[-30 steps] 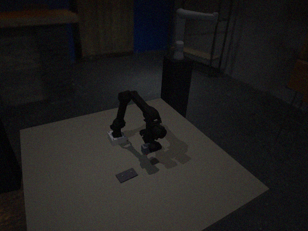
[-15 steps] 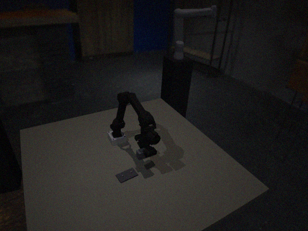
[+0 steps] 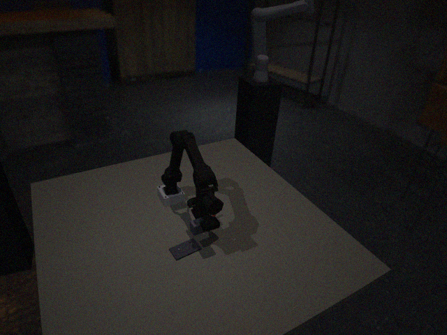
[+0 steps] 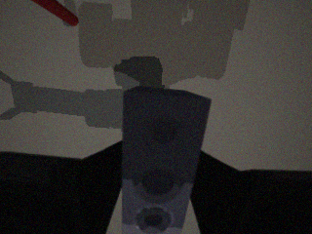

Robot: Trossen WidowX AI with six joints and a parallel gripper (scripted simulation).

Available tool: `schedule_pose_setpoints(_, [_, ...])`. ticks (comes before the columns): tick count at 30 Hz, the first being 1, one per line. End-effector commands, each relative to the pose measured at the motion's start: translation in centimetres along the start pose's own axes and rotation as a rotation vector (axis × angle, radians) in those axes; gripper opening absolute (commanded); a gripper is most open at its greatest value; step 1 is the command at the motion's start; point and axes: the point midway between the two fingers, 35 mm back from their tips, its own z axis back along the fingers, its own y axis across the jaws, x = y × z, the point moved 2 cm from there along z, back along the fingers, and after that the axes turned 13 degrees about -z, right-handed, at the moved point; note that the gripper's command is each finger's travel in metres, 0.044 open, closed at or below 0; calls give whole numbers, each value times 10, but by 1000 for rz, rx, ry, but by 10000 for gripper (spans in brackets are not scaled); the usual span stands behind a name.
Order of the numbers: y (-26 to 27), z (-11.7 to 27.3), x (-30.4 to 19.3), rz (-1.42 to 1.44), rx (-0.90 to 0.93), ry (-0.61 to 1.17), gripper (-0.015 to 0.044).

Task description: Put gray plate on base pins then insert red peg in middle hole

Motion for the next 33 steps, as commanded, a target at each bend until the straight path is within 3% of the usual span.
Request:
schedule_pose_setpoints(1, [-2,-9,-13,13,8,2,0])
schedule_pose_setpoints(22, [-10,-39,-75,82,5,1,0])
schedule_pose_setpoints(33, [-10,-40,-77,84,5,1,0])
